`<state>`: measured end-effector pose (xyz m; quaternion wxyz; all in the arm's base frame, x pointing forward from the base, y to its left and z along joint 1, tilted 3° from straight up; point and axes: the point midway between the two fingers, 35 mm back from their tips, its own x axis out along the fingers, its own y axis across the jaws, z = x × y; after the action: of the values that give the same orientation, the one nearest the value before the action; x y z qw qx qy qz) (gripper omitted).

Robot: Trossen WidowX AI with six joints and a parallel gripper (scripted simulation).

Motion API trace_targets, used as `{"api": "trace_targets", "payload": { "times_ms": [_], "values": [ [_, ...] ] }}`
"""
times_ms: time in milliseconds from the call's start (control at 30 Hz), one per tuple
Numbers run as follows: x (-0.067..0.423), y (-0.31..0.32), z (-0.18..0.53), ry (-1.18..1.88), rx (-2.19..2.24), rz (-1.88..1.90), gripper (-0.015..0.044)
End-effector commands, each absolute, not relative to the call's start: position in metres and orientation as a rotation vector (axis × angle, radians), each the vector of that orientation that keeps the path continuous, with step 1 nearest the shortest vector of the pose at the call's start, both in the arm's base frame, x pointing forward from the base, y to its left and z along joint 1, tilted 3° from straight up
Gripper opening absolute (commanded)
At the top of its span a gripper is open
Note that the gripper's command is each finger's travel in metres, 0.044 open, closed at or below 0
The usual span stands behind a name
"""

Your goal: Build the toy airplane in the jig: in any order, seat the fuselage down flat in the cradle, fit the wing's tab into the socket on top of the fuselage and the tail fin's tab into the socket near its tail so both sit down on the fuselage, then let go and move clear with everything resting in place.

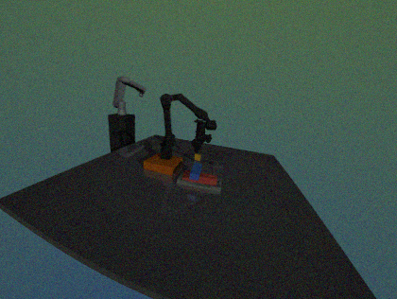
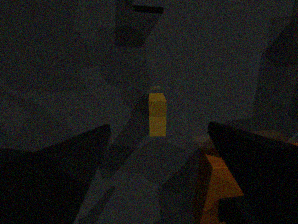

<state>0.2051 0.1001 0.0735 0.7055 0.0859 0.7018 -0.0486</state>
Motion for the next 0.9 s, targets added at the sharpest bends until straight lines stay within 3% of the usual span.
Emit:
{"api": "trace_targets", "payload": {
  "times_ms": [0, 867],
  "values": [
    [0.205, 0.101, 0.067, 1.567, 0.193, -0.111, 0.044],
    [0.205, 0.103, 0.026, 1.567, 0.194, -0.11, 0.044]
  ]
}}
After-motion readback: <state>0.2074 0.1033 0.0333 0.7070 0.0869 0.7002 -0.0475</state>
